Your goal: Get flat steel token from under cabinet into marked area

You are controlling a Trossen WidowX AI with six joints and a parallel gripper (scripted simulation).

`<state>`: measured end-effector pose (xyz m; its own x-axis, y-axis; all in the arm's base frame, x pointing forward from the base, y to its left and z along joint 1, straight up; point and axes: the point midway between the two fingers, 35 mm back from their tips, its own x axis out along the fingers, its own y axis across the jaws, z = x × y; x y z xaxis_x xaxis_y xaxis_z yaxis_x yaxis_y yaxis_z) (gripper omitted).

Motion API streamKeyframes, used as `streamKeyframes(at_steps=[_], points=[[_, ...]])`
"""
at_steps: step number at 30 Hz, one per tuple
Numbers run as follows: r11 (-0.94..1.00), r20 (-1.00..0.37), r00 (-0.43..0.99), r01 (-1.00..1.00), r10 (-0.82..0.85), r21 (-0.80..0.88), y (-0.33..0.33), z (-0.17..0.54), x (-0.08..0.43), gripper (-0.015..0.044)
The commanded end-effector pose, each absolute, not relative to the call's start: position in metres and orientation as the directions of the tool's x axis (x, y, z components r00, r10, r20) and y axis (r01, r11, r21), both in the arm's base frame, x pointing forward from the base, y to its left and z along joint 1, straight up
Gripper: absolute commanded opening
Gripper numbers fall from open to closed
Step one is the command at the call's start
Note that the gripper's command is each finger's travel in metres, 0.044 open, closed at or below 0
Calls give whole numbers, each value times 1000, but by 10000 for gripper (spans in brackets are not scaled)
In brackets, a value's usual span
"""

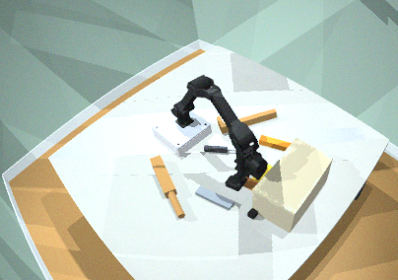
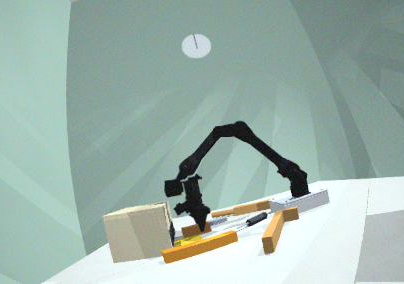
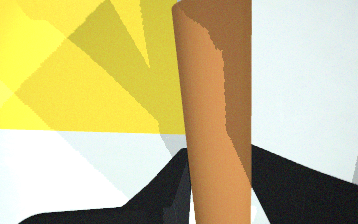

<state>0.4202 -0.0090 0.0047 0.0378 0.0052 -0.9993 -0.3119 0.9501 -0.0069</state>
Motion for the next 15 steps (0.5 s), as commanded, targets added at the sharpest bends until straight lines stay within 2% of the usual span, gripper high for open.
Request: streamKeyframes(at_steps=[1,15], points=[[950,-999,39,-313,4,-8,-3,4,421,0],[950,-999,38,-313,6,-6,17,3,414,0]])
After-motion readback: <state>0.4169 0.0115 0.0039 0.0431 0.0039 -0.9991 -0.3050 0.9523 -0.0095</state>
